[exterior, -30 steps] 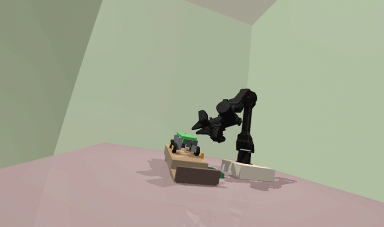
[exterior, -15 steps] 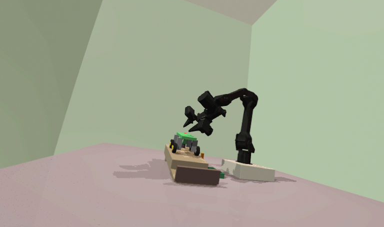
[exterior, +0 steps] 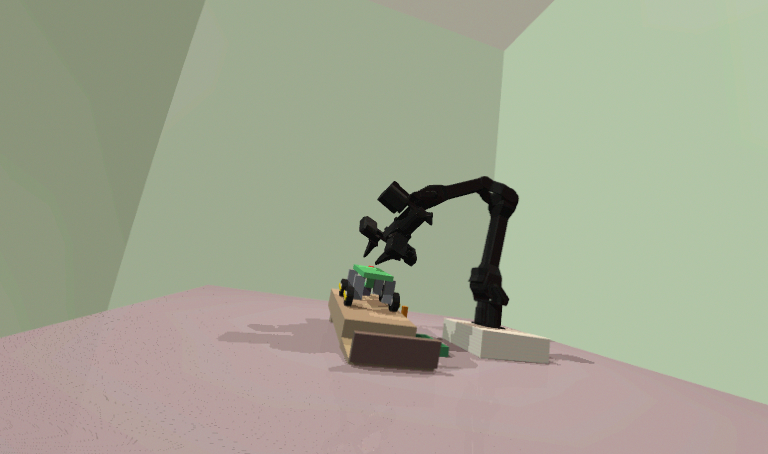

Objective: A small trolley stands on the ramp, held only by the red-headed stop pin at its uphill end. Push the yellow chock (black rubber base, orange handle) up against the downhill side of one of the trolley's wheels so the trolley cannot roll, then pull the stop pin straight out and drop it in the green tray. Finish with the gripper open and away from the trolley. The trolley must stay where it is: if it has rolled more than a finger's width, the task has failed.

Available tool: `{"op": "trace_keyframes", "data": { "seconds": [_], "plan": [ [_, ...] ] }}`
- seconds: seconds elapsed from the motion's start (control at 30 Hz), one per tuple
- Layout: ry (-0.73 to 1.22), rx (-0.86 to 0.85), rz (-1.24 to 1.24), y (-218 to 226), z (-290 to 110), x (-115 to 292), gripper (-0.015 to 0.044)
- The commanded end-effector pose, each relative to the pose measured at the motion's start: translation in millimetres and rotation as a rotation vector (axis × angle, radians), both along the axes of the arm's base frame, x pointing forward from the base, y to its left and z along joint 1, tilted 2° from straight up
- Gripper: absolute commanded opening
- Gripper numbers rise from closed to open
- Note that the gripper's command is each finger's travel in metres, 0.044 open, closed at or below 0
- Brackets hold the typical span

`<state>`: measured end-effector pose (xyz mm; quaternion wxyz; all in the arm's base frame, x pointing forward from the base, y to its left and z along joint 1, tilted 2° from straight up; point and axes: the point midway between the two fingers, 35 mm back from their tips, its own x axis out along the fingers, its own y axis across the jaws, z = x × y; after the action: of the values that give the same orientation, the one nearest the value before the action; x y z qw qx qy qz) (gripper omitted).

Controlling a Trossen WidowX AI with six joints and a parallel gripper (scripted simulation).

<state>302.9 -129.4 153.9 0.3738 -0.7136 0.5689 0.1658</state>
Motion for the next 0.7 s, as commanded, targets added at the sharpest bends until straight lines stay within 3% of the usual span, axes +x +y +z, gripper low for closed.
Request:
{"op": "trace_keyframes", "data": {
  "seconds": [0.0,0.37,0.67],
  "plan": [
    [0.085,0.063,-0.003,-16.6,-7.3,-14.3,0.019],
    [0.306,0.326,0.01,-45.3,-32.3,-69.7,0.019],
    [0.379,0.588,0.032,-49.2,-42.3,-115.4,0.019]
  ]
}}
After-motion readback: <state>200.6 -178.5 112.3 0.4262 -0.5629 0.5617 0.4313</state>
